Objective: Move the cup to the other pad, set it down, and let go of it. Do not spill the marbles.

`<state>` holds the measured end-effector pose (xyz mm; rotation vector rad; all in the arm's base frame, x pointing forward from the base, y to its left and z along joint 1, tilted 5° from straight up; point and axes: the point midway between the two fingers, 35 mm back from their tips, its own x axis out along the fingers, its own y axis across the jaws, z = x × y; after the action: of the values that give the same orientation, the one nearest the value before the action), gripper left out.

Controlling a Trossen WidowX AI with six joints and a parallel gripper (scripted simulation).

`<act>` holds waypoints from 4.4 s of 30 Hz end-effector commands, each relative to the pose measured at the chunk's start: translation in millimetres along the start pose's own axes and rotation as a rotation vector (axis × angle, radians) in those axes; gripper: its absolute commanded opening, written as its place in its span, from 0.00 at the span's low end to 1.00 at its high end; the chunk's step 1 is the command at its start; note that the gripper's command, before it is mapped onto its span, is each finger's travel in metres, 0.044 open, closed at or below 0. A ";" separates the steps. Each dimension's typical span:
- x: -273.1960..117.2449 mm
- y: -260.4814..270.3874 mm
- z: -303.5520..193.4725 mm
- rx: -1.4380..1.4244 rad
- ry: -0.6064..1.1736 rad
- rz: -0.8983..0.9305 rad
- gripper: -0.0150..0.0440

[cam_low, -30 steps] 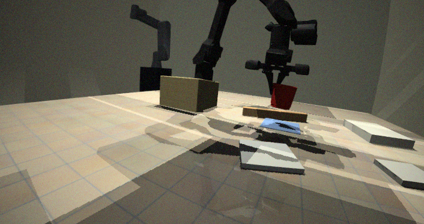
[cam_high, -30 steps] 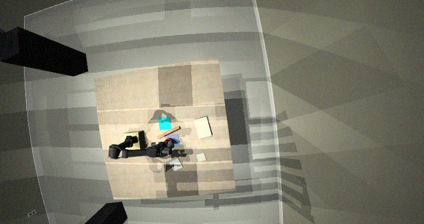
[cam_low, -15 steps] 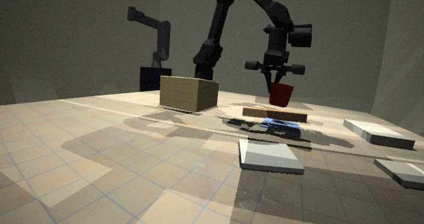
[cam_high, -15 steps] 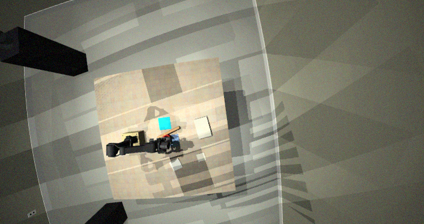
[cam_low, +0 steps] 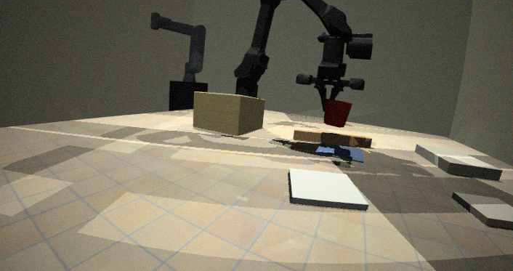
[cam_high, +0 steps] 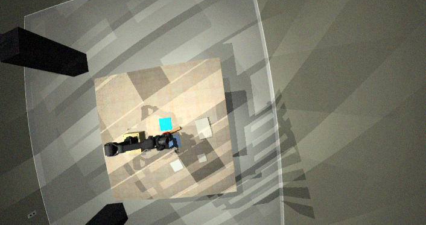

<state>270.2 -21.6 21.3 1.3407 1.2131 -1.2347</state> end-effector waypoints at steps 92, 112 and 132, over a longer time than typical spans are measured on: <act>46.4 -31.0 -97.0 0.000 0.010 0.003 0.25; 46.4 -31.0 -97.0 0.000 0.010 0.003 0.47; 20.7 -30.1 -96.7 0.001 0.011 0.002 0.47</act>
<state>248.1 78.8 0.7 1.3474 1.2193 -1.2367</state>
